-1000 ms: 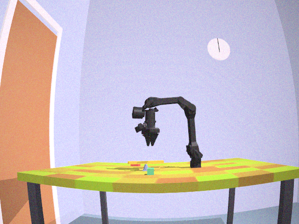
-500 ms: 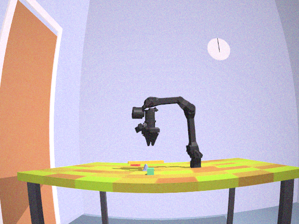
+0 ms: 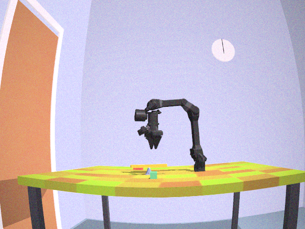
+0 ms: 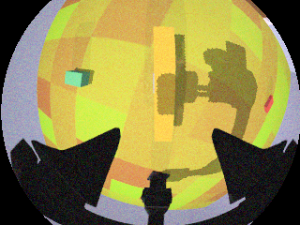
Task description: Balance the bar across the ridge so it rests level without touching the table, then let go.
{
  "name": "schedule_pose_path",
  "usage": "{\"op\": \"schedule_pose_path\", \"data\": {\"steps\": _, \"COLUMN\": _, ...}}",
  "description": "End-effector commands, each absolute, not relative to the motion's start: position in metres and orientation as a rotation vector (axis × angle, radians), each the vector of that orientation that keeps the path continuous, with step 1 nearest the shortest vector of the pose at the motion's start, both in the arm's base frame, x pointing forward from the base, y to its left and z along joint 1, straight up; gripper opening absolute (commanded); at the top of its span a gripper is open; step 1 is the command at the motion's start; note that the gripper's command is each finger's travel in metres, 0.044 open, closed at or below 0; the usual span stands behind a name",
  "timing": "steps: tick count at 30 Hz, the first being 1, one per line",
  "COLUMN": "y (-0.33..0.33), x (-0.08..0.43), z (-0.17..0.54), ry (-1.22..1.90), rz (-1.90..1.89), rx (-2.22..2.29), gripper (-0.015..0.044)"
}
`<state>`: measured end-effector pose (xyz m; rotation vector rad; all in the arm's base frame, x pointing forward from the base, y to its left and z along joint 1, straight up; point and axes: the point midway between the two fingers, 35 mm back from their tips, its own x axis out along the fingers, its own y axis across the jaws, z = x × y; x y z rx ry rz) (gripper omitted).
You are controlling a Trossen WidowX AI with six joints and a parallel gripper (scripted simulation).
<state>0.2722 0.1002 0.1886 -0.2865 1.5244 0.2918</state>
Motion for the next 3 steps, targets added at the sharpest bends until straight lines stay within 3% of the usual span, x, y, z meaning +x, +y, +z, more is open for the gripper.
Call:
{"op": "schedule_pose_path", "data": {"steps": 1, "y": 0.1002, "x": 0.2720, "z": 0.1891, "ry": 1.524, "rz": 0.292, "rx": -0.286, "gripper": 0.0440}}
{"op": "schedule_pose_path", "data": {"steps": 3, "y": 0.1002, "x": 0.2720, "z": 0.1891, "ry": 1.524, "rz": 0.292, "rx": -0.286, "gripper": 0.0440}}
